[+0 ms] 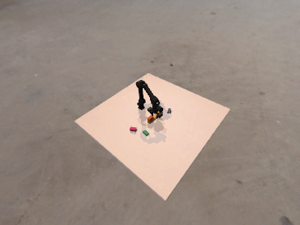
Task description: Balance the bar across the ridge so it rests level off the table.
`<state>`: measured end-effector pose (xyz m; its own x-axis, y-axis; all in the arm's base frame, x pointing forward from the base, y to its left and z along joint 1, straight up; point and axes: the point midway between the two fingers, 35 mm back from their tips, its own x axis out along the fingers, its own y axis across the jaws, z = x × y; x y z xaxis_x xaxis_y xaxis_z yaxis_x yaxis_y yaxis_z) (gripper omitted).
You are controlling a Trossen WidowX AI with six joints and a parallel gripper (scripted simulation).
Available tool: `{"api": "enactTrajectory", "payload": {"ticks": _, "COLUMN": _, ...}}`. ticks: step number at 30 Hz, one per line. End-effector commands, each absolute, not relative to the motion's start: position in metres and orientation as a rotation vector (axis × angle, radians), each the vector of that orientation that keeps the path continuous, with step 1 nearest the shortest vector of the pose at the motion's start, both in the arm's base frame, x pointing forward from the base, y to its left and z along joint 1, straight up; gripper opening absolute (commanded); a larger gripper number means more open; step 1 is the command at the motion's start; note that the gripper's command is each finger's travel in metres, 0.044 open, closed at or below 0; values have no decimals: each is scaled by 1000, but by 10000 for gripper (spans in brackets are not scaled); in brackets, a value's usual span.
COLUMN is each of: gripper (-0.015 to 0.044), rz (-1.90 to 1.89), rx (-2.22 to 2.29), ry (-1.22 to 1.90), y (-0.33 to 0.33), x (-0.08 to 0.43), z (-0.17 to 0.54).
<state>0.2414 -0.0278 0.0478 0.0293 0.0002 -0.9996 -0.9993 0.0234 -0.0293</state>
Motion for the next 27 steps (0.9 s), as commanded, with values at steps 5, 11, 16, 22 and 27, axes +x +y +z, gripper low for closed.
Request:
{"api": "enactTrajectory", "payload": {"ticks": 5, "gripper": 315, "rz": 1176, "rx": -1208, "ry": 1202, "y": -28, "x": 240, "z": 46}}
{"api": "enactTrajectory", "payload": {"ticks": 11, "gripper": 184, "rz": 1172, "rx": -1204, "ry": 1199, "y": -28, "x": 241, "z": 47}}
{"api": "enactTrajectory", "payload": {"ticks": 16, "gripper": 131, "rz": 1172, "rx": -1204, "ry": 1199, "y": -28, "x": 241, "z": 47}}
{"api": "enactTrajectory", "payload": {"ticks": 22, "gripper": 52, "rz": 1172, "rx": -1204, "ry": 1199, "y": -28, "x": 241, "z": 49}}
{"api": "enactTrajectory", "payload": {"ticks": 27, "gripper": 0, "rz": 1172, "rx": -1205, "ry": 1200, "y": -28, "x": 243, "z": 61}}
